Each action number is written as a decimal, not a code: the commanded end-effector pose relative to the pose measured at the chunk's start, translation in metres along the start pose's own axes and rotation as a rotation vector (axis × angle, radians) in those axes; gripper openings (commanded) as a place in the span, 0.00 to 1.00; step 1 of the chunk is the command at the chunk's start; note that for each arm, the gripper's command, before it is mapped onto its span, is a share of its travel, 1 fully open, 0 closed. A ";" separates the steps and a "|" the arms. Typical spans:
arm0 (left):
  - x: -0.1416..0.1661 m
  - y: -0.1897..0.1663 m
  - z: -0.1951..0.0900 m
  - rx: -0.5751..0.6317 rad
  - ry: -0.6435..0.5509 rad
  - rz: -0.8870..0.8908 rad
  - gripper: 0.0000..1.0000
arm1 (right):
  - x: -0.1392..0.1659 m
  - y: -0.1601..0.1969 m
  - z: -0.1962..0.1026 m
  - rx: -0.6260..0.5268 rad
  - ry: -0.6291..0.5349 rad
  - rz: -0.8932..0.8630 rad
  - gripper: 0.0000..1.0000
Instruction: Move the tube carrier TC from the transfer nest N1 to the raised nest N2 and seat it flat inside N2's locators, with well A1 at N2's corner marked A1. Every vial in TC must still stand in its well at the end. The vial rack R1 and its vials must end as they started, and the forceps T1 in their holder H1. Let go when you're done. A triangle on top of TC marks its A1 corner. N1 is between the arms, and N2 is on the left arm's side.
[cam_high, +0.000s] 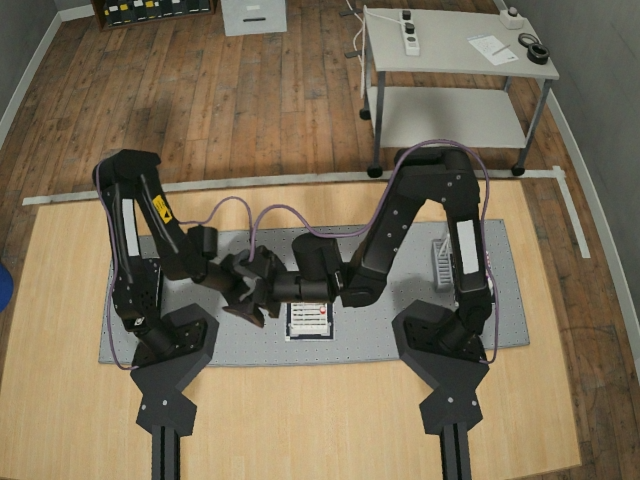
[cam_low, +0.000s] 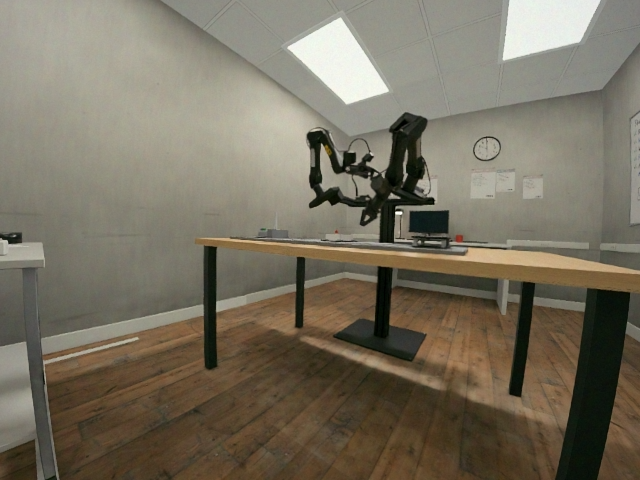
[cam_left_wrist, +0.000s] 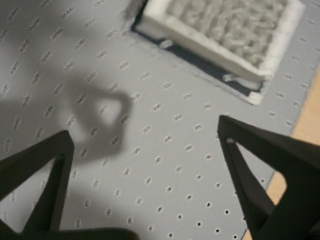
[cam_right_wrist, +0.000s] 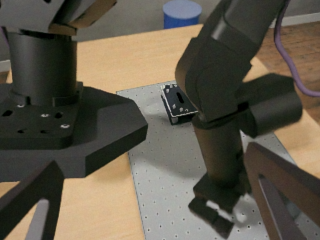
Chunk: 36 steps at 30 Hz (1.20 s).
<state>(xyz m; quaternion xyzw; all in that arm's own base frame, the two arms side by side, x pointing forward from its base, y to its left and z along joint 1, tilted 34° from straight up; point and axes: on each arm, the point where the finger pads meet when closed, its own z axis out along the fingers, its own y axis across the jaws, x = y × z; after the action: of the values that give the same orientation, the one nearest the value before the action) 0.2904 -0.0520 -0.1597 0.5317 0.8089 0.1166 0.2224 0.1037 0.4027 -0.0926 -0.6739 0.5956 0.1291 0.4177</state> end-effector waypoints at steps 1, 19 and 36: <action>-0.014 -0.037 0.010 0.130 0.000 0.207 1.00 | -0.010 0.005 -0.004 -0.010 -0.038 -0.011 1.00; -0.043 -0.103 0.014 0.273 -0.051 0.585 1.00 | -0.010 0.005 -0.004 -0.010 -0.038 -0.011 1.00; -0.035 -0.094 0.021 0.236 0.063 0.393 1.00 | -0.013 0.001 -0.002 -0.001 -0.045 -0.005 1.00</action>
<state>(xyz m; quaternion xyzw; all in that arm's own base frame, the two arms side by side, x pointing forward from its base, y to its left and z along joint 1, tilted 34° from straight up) 0.2316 -0.1193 -0.2039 0.7362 0.6633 0.0702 0.1146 0.1037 0.4027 -0.0926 -0.6739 0.5956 0.1291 0.4177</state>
